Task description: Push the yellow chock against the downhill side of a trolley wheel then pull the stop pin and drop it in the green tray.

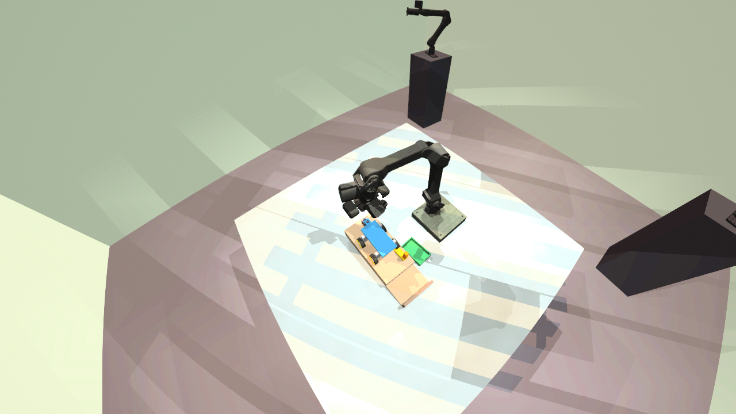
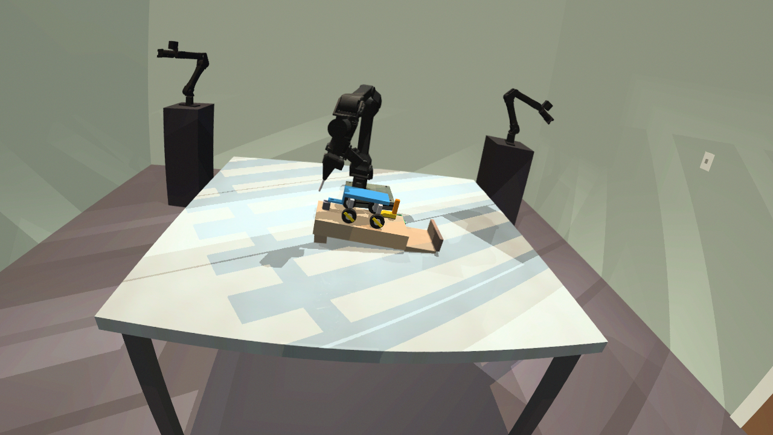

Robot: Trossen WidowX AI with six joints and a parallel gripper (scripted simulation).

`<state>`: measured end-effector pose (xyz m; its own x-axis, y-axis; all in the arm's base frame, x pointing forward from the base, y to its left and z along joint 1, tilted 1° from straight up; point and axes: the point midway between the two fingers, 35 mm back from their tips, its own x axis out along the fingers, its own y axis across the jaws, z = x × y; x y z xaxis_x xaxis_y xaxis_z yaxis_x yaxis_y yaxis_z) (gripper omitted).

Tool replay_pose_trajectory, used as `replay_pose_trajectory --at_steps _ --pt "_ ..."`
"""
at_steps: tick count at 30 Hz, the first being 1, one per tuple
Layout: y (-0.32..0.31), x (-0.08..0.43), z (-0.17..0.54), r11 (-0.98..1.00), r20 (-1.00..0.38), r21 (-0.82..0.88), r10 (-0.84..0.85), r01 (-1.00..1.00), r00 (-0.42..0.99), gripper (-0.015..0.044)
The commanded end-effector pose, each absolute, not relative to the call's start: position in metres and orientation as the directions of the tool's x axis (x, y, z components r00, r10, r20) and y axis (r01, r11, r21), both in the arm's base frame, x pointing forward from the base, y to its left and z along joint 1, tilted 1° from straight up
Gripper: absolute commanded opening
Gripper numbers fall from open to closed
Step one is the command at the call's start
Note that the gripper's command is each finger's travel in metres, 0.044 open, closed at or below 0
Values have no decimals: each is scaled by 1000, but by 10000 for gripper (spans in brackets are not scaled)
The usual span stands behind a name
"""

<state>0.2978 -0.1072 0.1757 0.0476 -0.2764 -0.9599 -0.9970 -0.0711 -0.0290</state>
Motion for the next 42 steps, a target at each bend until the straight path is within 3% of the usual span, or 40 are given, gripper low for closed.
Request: replay_pose_trajectory --at_steps 1,17,42 --pt "-109 284 174 -73 -960 -23 -276 -997 42 0" --pt "-114 231 171 -73 -960 -18 -276 -997 38 0" --pt "-37 232 164 -73 -963 -19 -268 -997 38 0"
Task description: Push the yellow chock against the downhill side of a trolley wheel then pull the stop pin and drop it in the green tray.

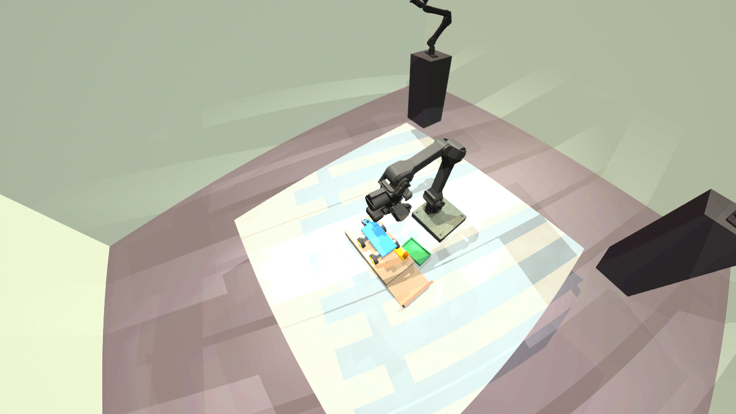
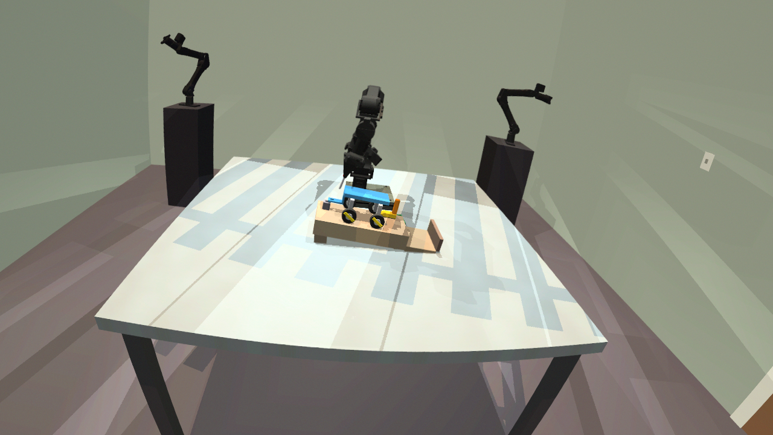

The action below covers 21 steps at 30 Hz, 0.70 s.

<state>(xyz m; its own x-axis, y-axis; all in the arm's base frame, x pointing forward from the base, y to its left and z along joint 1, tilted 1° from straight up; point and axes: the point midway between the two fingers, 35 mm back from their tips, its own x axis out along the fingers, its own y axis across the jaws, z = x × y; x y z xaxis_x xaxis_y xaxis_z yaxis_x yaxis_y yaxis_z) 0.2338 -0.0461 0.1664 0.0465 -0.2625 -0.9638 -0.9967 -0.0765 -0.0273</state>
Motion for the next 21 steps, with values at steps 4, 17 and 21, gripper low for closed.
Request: replay_pose_trajectory --at_steps 4,17,21 --pt "-23 231 162 -73 -963 -19 -267 -997 38 0" --pt "25 228 156 -73 -964 -19 -262 -997 37 0" --pt "39 226 153 -73 -965 -19 -261 -997 37 0"
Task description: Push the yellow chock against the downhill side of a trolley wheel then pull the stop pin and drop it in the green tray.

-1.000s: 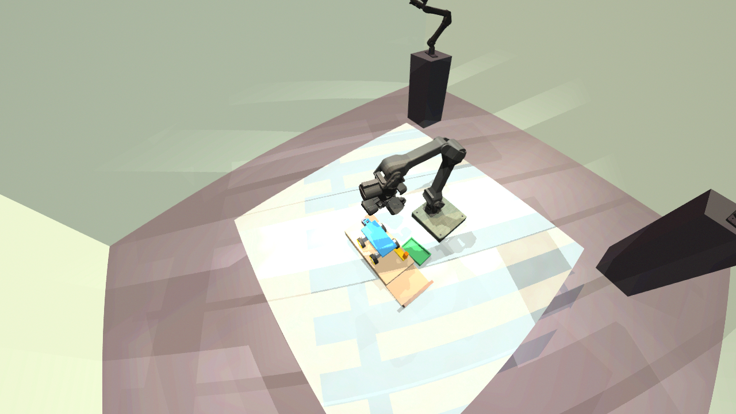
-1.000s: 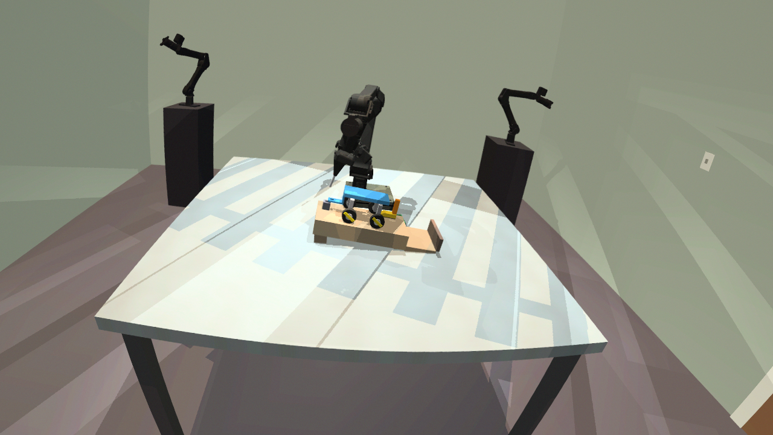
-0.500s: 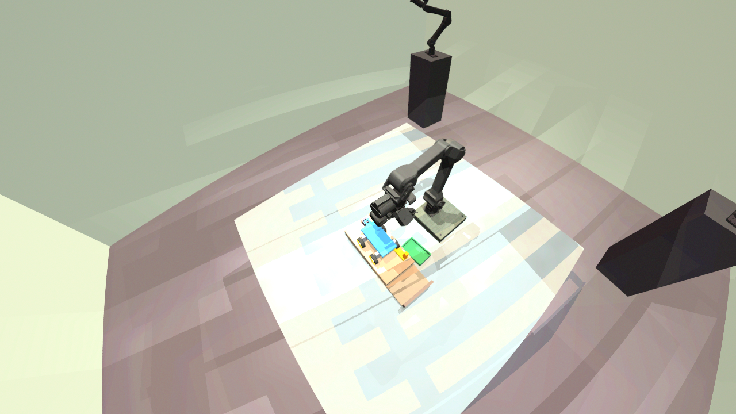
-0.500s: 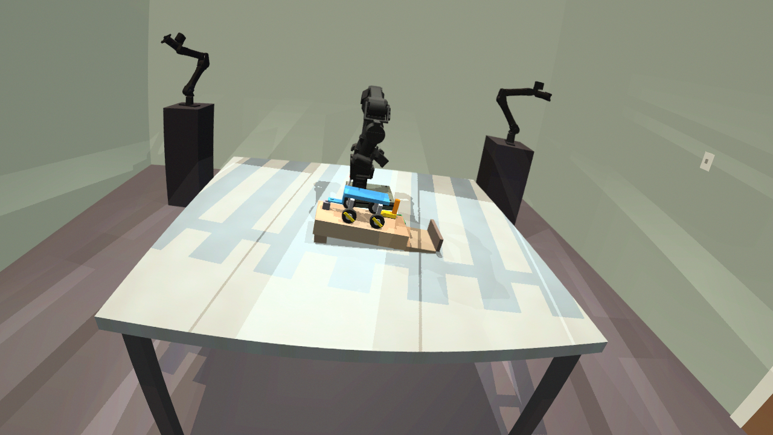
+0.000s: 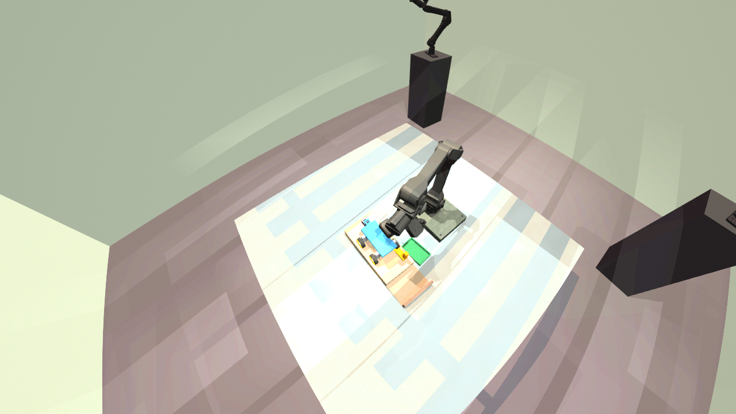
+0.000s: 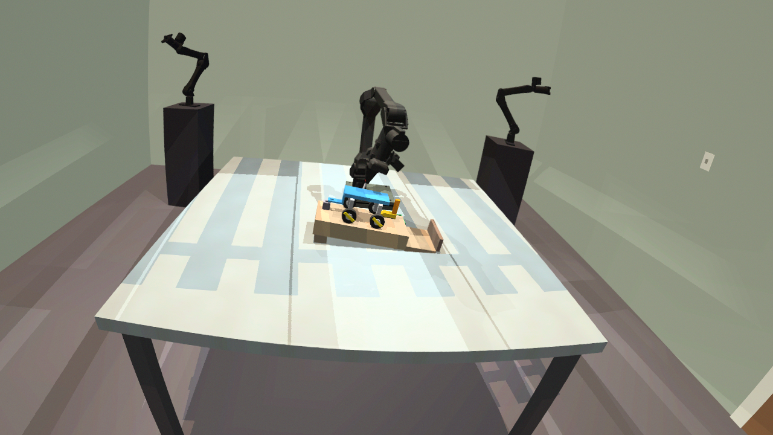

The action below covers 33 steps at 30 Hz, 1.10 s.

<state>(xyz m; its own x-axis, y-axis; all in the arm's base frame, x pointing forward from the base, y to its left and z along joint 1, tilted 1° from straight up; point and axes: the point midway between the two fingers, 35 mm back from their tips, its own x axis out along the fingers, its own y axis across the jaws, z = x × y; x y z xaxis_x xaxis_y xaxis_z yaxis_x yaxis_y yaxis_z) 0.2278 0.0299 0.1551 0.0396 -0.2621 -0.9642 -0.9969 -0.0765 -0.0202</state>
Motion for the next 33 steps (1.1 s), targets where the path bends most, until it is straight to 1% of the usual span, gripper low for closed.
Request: replay_pose_trajectory --at_steps 1,21,26,33 --pt "43 226 153 -73 -965 -19 -260 -997 37 0" --pt "121 214 139 -73 -967 -18 -253 -997 36 0" --pt "124 213 139 -78 -967 -16 -252 -997 36 0" --pt "123 213 139 -261 -975 13 -218 -965 46 0"
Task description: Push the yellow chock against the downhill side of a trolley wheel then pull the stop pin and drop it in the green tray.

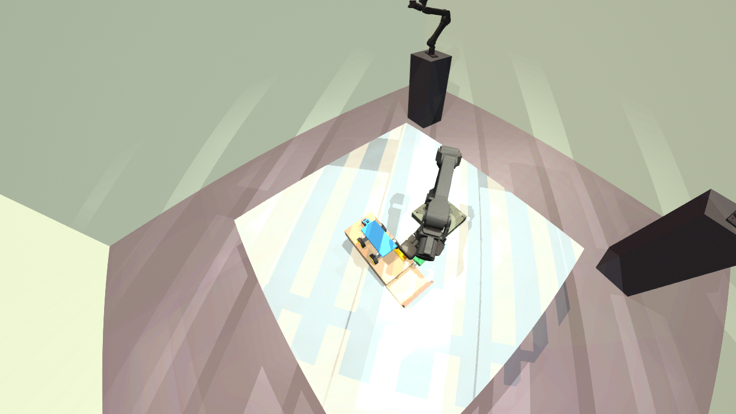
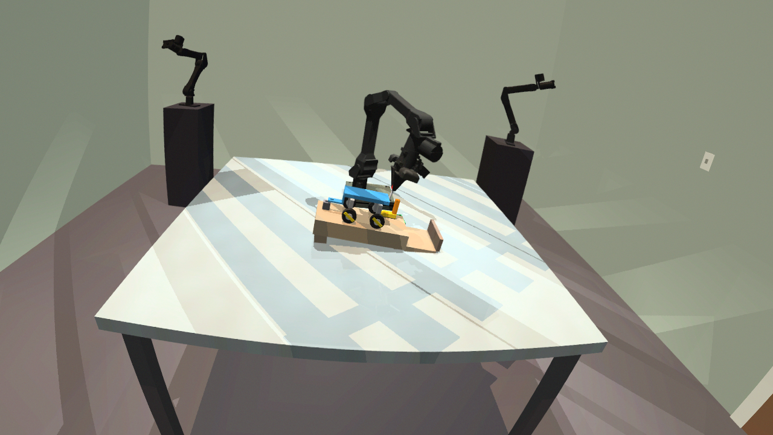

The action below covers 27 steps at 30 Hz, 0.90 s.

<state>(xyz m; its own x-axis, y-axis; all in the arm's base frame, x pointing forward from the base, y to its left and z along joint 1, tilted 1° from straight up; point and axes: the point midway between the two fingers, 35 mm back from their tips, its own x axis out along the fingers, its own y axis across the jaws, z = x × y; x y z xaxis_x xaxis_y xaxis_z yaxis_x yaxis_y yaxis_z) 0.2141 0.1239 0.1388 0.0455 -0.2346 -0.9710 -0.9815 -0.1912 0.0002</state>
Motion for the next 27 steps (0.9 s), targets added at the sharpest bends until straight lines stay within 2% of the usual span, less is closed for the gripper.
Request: replay_pose_trajectory --at_steps 1,16,27 --pt "123 213 139 -290 -976 16 -213 -957 48 0" --pt "120 212 139 -688 -988 33 -131 -725 79 0" --pt "118 212 139 -883 -995 36 -77 -468 69 0"
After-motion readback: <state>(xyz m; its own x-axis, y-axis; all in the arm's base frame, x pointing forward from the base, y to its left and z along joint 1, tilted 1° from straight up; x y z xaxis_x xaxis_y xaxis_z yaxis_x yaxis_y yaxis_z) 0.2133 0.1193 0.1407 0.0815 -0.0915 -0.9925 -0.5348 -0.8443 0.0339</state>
